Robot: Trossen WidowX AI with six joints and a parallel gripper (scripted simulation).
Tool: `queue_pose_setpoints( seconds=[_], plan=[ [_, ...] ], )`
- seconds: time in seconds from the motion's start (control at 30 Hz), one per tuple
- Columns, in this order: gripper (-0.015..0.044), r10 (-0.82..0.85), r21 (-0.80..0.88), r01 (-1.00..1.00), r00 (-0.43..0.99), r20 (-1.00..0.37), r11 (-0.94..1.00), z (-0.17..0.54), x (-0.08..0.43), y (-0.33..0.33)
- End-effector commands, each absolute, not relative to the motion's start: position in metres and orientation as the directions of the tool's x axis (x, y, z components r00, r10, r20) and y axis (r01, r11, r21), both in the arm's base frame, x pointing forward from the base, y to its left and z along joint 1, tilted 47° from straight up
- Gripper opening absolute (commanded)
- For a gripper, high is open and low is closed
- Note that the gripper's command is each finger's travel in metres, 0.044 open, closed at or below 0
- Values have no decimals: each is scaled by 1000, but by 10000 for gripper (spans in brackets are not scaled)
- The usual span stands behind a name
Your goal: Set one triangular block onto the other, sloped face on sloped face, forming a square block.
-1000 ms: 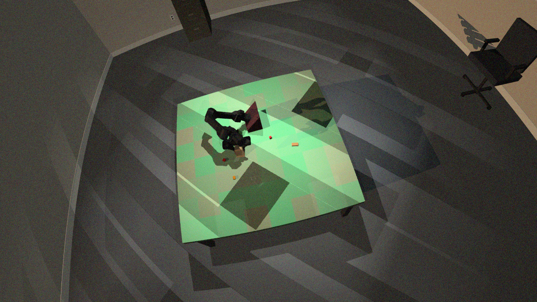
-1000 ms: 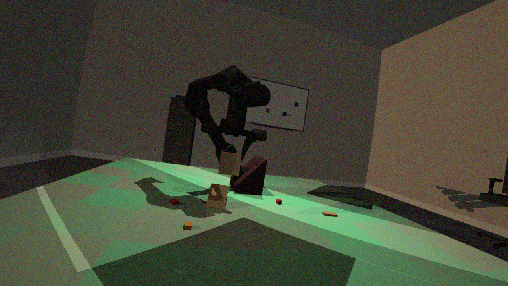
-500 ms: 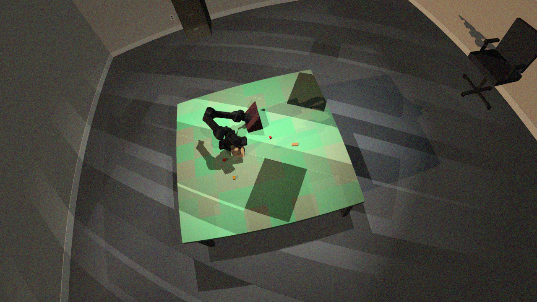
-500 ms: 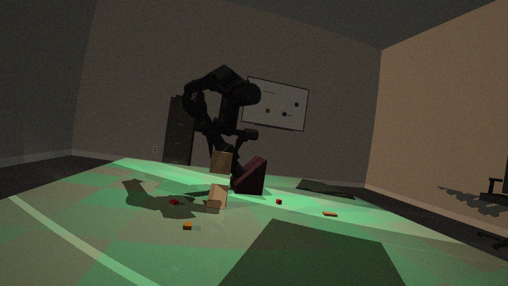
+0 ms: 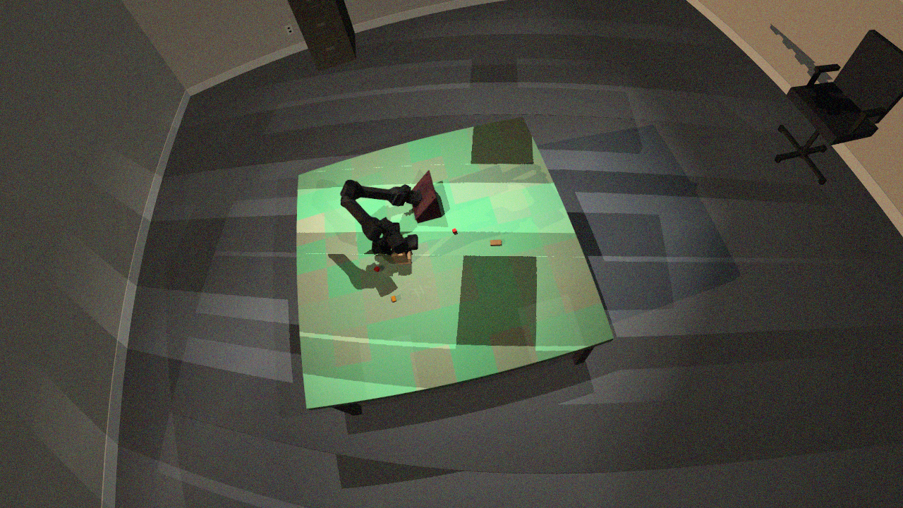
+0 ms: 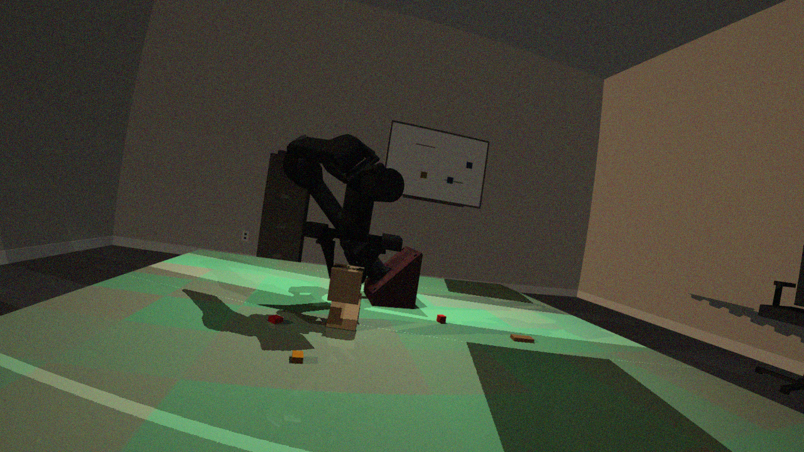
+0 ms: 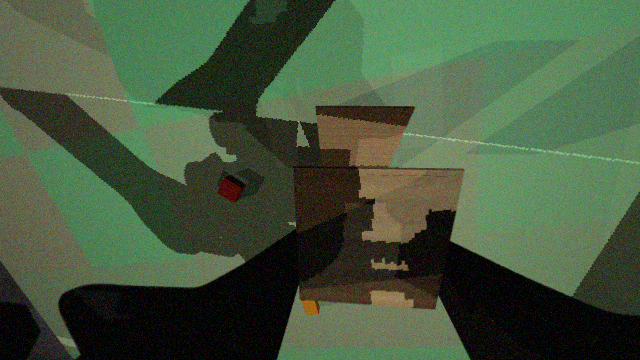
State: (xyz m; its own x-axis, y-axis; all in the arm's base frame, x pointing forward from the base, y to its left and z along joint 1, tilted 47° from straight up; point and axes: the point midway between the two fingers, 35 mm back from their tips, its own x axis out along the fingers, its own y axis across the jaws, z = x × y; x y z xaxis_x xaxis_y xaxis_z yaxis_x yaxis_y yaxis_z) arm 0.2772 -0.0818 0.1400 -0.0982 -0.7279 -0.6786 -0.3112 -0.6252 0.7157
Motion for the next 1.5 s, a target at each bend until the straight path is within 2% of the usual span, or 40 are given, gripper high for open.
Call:
queue_pose_setpoints(
  seconds=[0.0, 0.3, 1.47],
  plan=[
    [0, -721, 709, -326, -107, -685, -626, 133, 273, -87],
    [0, -721, 710, -326, -107, -684, -625, 113, 261, -104],
    [0, -726, 711, -327, -100, -681, -622, 112, 260, -106]
  ],
)
